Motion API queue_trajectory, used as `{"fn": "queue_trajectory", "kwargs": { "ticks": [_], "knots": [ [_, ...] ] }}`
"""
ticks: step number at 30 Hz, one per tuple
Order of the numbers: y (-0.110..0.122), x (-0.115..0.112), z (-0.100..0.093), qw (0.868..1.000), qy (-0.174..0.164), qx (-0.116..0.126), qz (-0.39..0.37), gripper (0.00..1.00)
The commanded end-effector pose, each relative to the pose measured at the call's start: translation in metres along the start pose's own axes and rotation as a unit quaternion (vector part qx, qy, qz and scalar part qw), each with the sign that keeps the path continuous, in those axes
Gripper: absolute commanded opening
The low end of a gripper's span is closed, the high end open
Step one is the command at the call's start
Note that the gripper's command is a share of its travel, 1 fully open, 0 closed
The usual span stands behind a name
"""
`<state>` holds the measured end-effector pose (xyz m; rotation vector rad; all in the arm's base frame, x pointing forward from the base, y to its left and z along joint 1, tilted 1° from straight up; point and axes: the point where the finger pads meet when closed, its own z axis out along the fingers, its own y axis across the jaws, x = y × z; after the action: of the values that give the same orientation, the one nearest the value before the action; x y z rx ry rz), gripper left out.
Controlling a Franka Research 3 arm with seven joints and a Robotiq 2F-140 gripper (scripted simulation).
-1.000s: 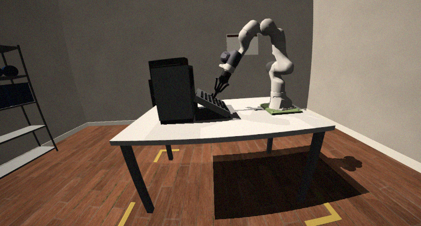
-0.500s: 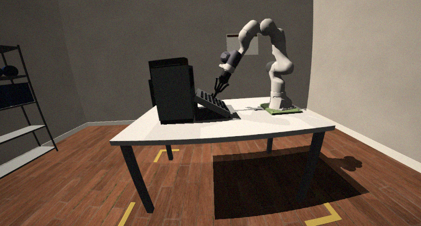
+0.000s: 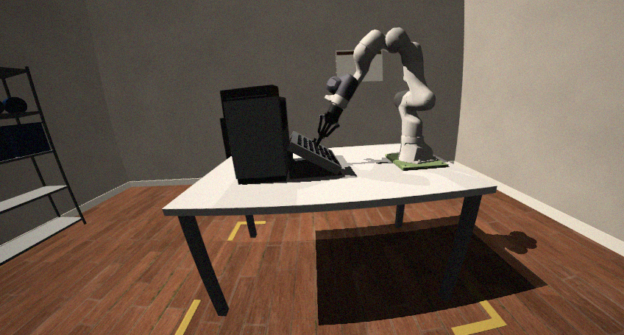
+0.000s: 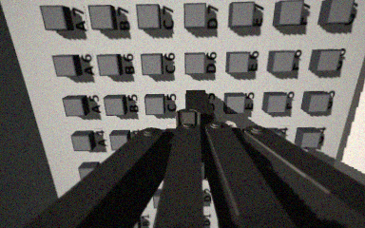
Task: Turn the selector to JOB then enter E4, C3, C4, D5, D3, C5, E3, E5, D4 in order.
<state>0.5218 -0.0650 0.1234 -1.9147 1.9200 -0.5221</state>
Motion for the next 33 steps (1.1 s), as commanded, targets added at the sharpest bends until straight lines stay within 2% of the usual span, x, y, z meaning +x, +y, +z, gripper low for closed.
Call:
{"fn": "queue_trajectory", "kwargs": {
  "ticks": [1, 9, 27, 33],
  "knots": [
    [-0.001, 0.001, 0.0, 1.0, 0.002, 0.001, -0.001, 0.1],
    [-0.001, 0.001, -0.004, 1.0, 0.002, 0.001, -0.001, 0.1],
    [0.0, 0.001, -0.029, 1.0, 0.002, 0.001, -0.001, 0.1],
    [0.0, 0.001, -0.033, 1.0, 0.002, 0.001, -0.001, 0.1]
  ]
}}
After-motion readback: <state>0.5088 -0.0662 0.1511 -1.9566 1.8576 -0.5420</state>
